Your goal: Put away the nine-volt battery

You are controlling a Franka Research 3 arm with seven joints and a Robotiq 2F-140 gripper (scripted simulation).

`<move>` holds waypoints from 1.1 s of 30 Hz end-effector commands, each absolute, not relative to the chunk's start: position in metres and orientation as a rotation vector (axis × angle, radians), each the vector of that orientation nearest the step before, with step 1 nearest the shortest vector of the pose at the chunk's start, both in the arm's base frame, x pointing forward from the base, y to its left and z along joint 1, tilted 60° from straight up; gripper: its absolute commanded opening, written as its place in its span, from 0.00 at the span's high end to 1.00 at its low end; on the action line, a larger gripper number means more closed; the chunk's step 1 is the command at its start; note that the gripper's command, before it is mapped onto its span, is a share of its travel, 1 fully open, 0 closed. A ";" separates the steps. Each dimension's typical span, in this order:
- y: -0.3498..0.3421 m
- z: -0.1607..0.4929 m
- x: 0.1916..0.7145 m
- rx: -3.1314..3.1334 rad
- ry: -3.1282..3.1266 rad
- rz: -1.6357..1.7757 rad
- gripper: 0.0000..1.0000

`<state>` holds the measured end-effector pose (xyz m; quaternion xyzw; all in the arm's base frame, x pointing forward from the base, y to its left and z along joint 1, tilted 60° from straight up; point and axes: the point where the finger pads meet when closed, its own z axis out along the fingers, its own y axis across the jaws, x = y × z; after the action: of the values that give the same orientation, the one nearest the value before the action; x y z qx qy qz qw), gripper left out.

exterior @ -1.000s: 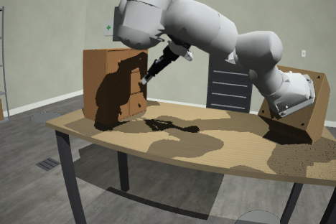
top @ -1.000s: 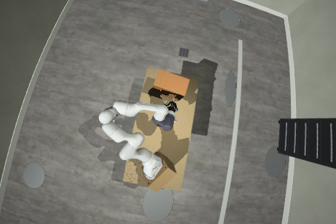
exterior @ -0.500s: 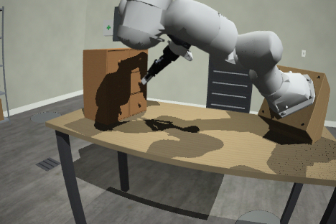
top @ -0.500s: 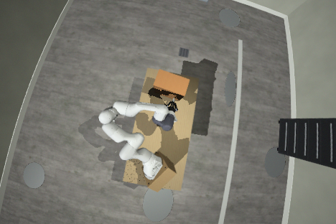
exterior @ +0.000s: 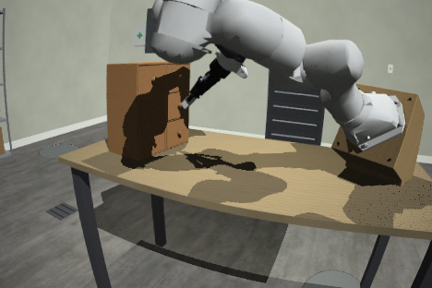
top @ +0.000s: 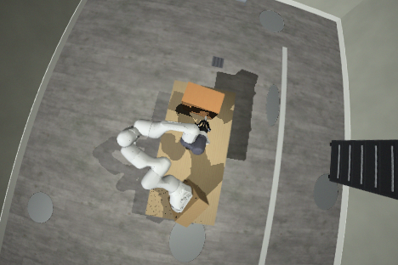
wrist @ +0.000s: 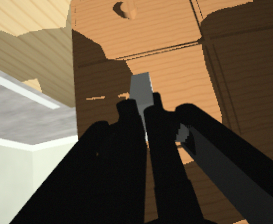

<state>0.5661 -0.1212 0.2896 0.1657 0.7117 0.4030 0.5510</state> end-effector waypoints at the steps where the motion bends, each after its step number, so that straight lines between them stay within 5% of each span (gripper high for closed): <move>1: -0.123 0.289 0.567 0.402 1.683 0.955 1.00; 33: -0.115 0.264 0.497 0.402 1.683 0.955 1.00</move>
<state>0.5089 -0.1170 0.2629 0.1802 0.7119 0.4025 0.5466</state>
